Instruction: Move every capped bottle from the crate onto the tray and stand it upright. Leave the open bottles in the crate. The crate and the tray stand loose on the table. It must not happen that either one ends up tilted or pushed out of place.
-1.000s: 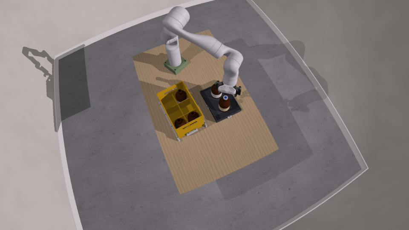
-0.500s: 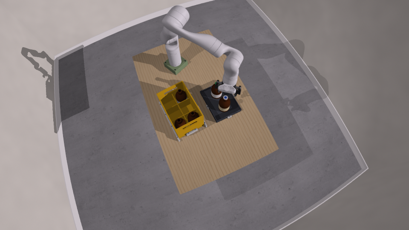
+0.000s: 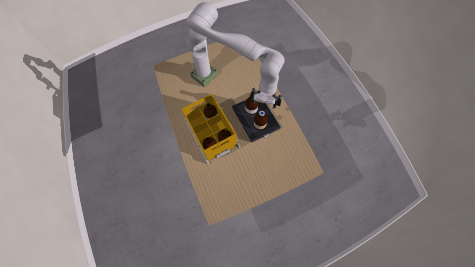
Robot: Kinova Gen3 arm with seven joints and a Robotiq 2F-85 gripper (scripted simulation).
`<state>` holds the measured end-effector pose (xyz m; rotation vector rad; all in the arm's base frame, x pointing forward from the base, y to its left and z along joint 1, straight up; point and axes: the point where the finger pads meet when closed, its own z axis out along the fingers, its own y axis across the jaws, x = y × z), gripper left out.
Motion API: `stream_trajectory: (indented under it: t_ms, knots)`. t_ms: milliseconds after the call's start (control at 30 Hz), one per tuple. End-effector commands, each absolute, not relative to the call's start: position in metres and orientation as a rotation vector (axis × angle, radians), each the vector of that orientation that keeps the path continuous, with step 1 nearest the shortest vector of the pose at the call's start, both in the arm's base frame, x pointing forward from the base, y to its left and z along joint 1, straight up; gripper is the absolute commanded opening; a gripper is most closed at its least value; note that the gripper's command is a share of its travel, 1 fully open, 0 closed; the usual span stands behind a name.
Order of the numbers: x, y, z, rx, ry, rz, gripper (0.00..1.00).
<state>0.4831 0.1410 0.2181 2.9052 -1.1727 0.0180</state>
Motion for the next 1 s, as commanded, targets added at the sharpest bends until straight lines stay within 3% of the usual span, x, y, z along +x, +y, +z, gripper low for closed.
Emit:
stream_trajectory:
  t_ms: [0, 967]
  knots:
    - [0.483, 0.142, 0.225, 2.908, -1.172, 0.019, 1.0]
    - [0.483, 0.145, 0.258, 2.916, -1.17, 0.019, 1.0]
